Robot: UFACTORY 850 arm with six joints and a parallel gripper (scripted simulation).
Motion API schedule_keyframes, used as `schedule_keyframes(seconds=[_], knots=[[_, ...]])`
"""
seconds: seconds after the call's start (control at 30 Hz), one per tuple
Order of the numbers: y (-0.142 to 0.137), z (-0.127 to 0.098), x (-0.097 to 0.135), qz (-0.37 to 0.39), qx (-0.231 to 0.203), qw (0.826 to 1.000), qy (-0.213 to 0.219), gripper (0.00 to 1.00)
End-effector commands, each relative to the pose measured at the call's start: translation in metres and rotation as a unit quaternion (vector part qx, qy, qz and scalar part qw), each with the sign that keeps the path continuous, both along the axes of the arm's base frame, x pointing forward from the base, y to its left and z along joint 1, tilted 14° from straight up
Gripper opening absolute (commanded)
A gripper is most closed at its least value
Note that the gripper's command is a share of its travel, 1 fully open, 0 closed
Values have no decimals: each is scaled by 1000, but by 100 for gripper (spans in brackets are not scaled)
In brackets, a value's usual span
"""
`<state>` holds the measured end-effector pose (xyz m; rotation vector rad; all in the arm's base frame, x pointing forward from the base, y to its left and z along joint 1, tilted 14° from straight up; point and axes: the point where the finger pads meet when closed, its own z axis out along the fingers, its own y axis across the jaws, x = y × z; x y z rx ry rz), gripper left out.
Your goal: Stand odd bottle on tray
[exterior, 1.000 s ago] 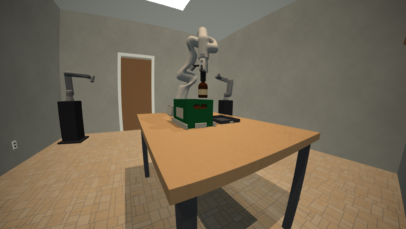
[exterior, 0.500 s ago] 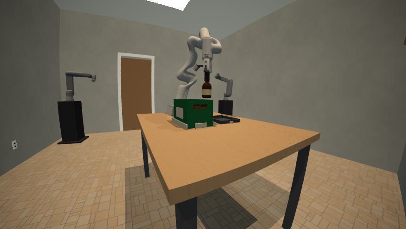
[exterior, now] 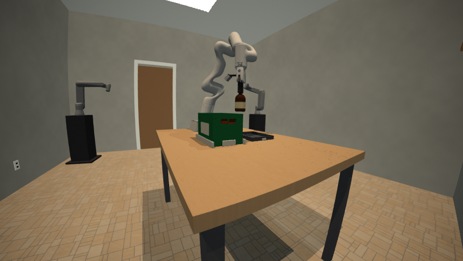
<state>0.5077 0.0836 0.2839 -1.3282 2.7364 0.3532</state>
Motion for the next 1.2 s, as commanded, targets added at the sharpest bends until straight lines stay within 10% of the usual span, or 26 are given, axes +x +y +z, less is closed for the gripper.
schedule_keyframes(seconds=[0.0,1.17], knots=[[10,3,3,0,0,1000,-1,0],[68,17,13,0,0,1000,-1,0]])
